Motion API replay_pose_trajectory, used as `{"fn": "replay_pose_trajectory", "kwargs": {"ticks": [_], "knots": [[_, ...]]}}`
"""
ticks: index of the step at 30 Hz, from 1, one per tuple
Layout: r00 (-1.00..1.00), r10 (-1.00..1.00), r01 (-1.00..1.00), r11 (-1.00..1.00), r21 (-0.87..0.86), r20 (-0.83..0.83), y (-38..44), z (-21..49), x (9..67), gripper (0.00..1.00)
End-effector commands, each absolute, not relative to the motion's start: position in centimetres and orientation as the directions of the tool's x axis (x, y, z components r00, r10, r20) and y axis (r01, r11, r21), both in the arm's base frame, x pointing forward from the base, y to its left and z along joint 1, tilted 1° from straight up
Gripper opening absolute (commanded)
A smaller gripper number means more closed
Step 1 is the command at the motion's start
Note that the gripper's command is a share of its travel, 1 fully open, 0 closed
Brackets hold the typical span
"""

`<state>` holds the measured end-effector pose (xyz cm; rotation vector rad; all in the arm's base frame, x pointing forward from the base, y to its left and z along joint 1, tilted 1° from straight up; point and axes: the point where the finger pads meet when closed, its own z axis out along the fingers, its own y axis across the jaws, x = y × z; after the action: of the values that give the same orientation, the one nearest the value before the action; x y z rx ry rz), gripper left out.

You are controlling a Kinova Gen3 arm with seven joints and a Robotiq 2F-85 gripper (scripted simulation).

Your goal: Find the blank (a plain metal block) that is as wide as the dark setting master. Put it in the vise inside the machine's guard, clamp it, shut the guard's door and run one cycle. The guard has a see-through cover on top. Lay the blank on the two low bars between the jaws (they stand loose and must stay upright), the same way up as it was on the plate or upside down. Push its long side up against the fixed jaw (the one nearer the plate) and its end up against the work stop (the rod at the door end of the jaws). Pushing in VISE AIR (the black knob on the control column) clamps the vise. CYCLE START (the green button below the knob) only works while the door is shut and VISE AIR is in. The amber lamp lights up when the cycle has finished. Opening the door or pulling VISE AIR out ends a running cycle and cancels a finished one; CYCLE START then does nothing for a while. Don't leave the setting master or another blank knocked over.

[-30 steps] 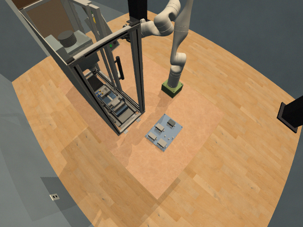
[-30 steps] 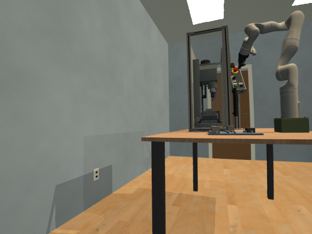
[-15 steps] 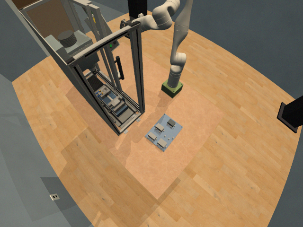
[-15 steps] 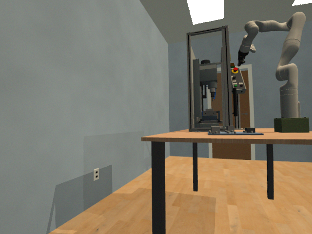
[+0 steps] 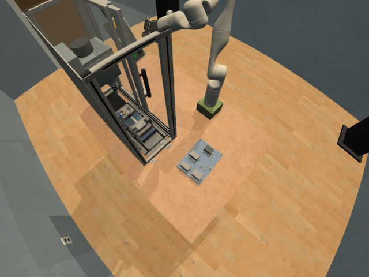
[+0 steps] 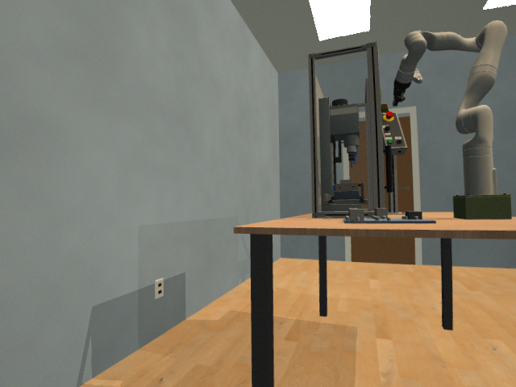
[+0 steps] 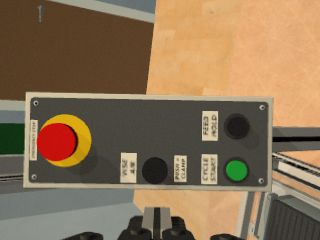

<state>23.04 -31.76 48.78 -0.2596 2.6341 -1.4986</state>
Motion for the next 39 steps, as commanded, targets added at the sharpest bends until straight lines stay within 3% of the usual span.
{"fn": "replay_pose_trajectory", "kwargs": {"ticks": [1,39], "knots": [[-0.981,-0.192,-0.095,0.501,-0.860,-0.003,-31.9,49.0,22.9,0.10],[-0.982,-0.190,-0.094,0.501,-0.861,-0.004,-34.5,47.4,23.4,0.10]]}}
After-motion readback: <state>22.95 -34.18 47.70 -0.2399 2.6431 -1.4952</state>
